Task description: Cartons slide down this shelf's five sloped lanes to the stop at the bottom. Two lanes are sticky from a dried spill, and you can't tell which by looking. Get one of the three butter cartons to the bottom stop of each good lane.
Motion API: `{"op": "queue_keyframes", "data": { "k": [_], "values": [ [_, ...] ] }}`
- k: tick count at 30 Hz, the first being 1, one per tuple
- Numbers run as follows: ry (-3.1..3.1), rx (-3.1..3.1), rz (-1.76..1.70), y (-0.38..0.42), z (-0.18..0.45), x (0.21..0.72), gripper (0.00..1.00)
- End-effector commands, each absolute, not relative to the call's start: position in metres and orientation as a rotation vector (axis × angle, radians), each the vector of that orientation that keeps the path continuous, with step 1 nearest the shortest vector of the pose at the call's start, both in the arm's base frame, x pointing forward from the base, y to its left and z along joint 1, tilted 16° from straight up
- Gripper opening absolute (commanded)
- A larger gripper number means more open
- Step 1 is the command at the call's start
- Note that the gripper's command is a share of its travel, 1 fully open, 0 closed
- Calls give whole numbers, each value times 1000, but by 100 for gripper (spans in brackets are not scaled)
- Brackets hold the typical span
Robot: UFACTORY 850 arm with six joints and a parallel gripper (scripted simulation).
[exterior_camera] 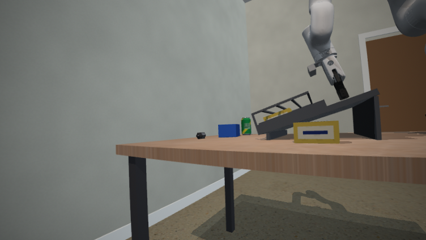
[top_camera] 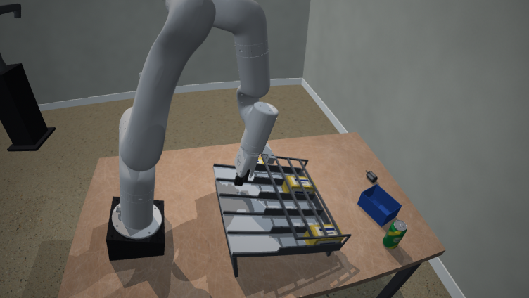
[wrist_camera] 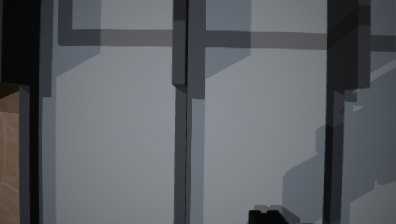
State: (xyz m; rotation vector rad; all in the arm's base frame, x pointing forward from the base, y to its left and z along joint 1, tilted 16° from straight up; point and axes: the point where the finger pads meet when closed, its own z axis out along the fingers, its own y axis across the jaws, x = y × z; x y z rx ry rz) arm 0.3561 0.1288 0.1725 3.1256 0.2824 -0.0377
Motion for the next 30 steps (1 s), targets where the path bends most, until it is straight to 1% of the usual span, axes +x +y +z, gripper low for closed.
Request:
{"op": "queue_keyframes", "data": {
  "k": [1, 17, 18, 30],
  "values": [
    [282, 3126, -36, 129, 173, 357, 0],
    [282, 3126, -36, 129, 173, 357, 0],
    [282, 3126, -36, 129, 173, 357, 100],
    [282, 3126, -36, 129, 173, 357, 100]
  ]
}}
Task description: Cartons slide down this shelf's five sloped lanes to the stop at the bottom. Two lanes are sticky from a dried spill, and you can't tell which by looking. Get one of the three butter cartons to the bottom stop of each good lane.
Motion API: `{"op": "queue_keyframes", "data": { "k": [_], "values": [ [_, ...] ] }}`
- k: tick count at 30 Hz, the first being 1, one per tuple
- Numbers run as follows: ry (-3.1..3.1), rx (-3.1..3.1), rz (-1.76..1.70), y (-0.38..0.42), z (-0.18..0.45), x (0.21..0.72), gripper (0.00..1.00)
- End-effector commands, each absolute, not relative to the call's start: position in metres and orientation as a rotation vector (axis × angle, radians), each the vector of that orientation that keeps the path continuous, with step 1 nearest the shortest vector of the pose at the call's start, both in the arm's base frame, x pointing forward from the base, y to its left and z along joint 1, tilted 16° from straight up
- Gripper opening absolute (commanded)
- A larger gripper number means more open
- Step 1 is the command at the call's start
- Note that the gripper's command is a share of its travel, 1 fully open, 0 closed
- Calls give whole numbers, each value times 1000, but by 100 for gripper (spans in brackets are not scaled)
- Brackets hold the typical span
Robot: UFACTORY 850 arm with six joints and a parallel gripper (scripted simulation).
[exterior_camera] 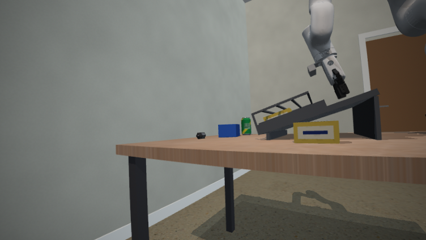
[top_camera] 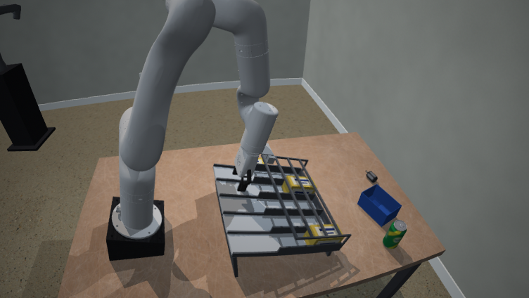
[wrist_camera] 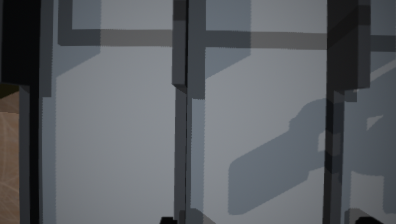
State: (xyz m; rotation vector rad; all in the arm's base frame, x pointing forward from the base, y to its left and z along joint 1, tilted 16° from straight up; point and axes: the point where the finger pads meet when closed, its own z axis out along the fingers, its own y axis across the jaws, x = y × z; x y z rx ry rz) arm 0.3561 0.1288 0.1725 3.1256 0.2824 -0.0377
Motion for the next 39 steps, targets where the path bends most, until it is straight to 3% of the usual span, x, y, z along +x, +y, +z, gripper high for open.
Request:
{"op": "queue_keyframes", "data": {
  "k": [1, 38, 39],
  "values": [
    [282, 3126, -36, 129, 173, 357, 100],
    [282, 3126, -36, 129, 173, 357, 100],
    [282, 3126, -36, 129, 201, 358, 100]
  ]
}}
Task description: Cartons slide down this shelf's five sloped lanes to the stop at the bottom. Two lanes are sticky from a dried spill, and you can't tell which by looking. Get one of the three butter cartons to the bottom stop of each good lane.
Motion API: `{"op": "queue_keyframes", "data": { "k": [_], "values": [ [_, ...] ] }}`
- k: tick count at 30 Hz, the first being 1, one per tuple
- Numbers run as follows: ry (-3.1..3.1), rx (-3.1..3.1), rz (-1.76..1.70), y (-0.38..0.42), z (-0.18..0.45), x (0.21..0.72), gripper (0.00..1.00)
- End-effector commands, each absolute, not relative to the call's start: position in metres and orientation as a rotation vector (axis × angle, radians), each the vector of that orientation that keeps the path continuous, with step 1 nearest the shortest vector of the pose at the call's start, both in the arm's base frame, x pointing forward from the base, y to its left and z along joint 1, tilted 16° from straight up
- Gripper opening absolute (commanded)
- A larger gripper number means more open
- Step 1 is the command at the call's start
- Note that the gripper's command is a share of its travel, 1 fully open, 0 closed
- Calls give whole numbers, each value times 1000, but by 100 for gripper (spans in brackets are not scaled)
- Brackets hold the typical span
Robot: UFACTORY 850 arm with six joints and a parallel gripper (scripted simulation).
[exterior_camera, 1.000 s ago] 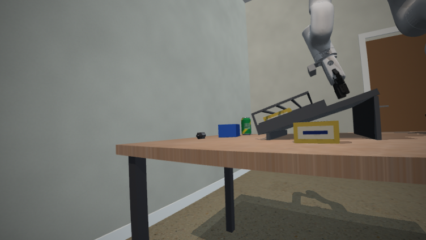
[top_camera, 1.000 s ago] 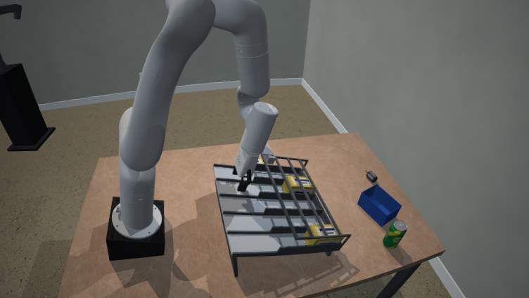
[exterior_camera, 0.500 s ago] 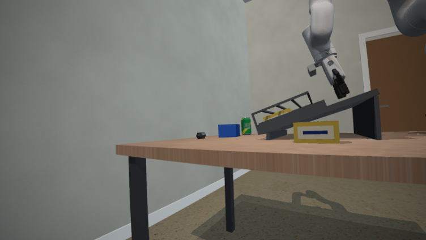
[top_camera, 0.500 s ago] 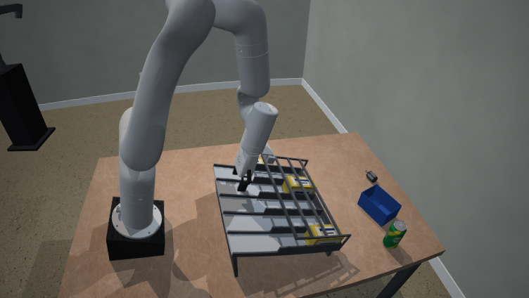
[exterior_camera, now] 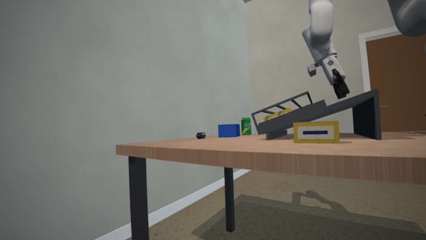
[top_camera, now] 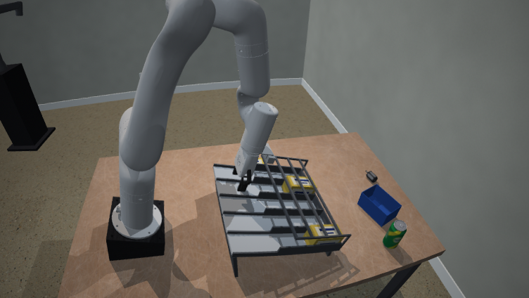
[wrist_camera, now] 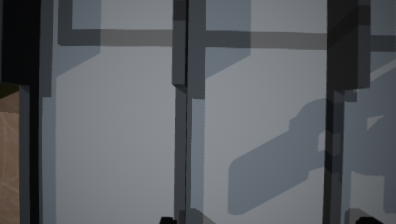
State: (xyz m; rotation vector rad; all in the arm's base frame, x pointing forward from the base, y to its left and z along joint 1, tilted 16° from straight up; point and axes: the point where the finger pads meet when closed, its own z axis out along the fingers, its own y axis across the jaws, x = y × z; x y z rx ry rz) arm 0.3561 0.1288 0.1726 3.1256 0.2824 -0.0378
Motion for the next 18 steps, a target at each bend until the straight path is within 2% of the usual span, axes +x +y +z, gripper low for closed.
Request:
{"op": "queue_keyframes", "data": {
  "k": [1, 16, 17, 18],
  "values": [
    [282, 3126, -36, 129, 201, 358, 100],
    [282, 3126, -36, 129, 201, 358, 100],
    [283, 3126, 402, 126, 267, 344, 100],
    [283, 3126, 403, 126, 267, 344, 100]
  ]
}}
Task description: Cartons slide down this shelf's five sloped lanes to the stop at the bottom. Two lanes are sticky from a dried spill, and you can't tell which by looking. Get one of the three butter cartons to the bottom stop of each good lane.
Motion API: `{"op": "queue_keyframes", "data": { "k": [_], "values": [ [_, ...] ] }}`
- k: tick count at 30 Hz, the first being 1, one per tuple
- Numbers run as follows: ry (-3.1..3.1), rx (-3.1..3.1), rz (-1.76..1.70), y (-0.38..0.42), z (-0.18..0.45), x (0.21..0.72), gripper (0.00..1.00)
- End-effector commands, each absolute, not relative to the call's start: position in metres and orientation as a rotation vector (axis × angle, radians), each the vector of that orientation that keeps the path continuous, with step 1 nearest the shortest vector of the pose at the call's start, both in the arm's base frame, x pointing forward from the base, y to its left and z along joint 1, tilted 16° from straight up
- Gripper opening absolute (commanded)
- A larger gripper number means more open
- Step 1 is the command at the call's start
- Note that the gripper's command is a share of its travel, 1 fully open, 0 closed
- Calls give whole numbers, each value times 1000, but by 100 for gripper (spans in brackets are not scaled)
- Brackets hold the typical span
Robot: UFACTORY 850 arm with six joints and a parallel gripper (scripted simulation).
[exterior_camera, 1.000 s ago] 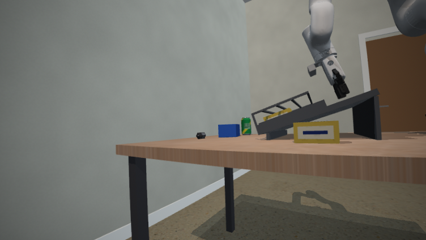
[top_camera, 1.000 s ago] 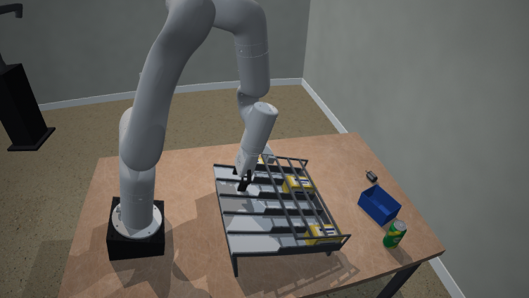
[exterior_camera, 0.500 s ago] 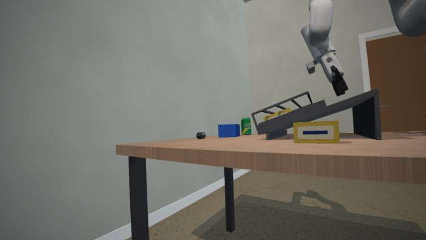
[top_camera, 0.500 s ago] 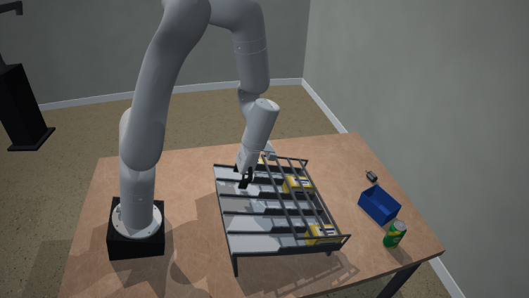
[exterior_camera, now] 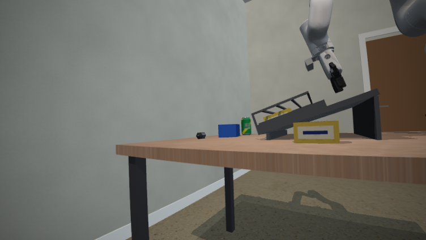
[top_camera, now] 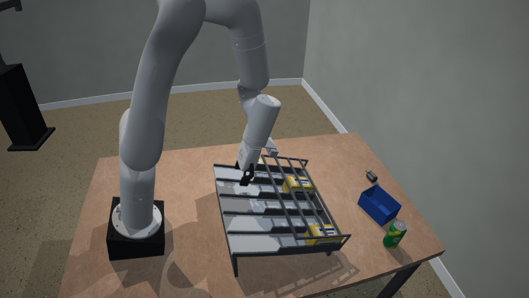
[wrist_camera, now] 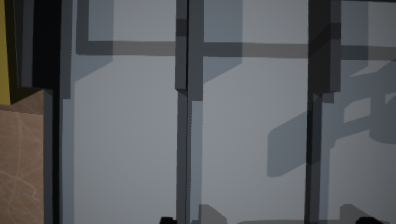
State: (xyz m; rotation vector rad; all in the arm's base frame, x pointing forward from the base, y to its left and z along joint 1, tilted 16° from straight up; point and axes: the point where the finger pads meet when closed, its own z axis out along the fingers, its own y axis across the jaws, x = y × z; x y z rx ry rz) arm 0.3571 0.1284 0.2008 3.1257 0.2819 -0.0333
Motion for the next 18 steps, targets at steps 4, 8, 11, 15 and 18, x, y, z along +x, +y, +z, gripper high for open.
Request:
{"op": "queue_keyframes", "data": {
  "k": [4, 8, 11, 15, 18],
  "values": [
    [283, 3124, 427, 124, 285, 336, 100],
    [283, 3124, 427, 124, 298, 331, 100],
    [283, 3124, 427, 124, 298, 331, 100],
    [283, 3124, 427, 124, 298, 331, 100],
    [284, 3127, 425, 124, 295, 332, 90]
  ]
}}
